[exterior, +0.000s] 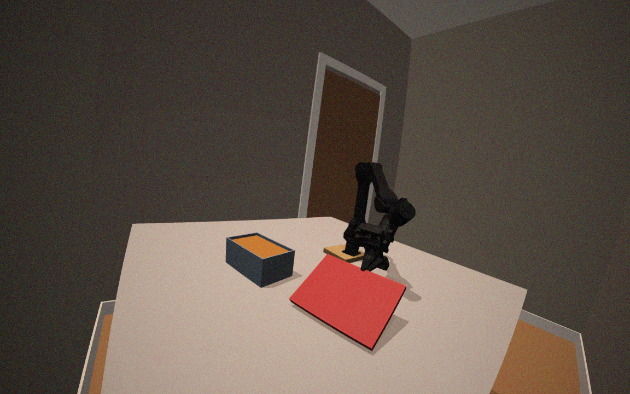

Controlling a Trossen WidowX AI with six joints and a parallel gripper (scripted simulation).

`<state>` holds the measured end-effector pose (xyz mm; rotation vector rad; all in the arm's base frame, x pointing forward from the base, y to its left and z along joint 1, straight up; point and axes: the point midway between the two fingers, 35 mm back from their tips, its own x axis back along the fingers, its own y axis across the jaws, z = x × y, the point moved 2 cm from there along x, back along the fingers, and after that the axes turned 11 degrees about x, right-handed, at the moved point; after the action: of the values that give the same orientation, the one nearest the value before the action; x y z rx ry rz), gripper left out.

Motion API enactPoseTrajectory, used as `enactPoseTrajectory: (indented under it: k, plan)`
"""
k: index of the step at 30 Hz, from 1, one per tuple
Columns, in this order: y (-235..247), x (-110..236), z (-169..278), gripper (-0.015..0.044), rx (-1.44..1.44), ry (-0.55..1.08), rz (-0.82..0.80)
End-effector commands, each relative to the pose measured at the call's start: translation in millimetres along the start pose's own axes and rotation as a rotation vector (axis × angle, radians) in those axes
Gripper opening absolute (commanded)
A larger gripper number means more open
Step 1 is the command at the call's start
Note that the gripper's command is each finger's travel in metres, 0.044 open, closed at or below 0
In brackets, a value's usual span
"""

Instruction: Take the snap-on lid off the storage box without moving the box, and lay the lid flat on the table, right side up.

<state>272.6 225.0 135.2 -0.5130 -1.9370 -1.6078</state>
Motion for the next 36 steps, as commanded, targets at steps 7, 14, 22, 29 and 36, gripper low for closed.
enactPoseTrajectory:
  k: [7, 14, 22, 29, 36]
  plan:
    - [-5.0, -5.6, 0.8, 0.0000, -0.004, -0.007, -0.006]
    - [-9.2, -9.2, 1.6, 0.0000, -0.004, -0.007, -0.006]
    - [-14.0, -13.4, 2.5, 0.0000, -0.003, -0.007, -0.006]
    - [-18.3, -17.1, 3.3, 0.0000, -0.003, -0.007, -0.006]
    - [-22.5, -20.7, 4.1, 0.0000, -0.003, -0.007, -0.006]
